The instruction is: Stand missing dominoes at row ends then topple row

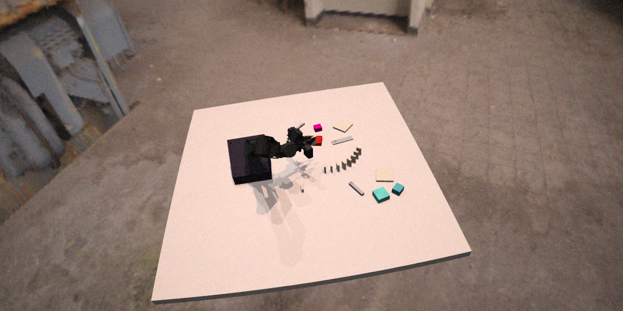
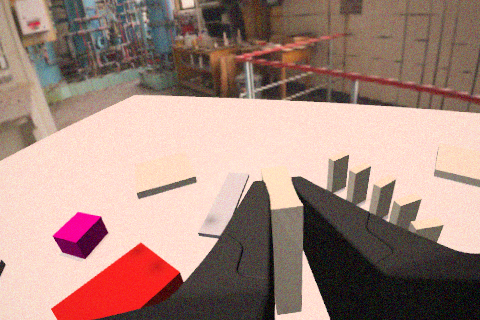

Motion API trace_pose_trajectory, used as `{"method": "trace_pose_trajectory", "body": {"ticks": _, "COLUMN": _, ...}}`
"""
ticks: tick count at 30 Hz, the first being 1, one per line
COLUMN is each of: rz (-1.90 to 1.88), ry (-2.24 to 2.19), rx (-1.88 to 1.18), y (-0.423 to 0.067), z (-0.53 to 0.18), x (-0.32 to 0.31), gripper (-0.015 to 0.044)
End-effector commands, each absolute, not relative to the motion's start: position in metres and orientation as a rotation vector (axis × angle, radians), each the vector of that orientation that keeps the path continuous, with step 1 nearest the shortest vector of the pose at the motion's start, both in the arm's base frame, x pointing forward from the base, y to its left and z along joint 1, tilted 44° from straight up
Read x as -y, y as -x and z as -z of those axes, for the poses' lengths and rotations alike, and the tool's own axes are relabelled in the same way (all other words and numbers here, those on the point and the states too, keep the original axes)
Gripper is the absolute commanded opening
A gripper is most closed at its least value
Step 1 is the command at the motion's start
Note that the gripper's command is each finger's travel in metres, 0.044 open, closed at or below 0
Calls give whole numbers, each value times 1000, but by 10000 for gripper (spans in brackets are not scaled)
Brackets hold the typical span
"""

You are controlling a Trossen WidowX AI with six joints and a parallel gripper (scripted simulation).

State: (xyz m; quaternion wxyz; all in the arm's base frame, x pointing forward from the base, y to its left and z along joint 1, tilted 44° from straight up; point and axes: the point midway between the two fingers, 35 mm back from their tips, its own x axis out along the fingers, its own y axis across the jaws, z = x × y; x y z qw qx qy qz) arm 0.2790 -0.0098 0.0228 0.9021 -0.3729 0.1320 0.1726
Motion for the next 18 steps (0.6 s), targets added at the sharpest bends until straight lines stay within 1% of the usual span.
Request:
{"method": "trace_pose_trajectory", "body": {"ticks": 1, "rz": -364, "ry": 779, "rx": -274, "y": -283, "z": -18, "x": 15, "gripper": 26}}
{"method": "trace_pose_trajectory", "body": {"ticks": 18, "rz": -380, "ry": 783, "rx": -284, "y": -291, "z": 13, "x": 46, "gripper": 26}}
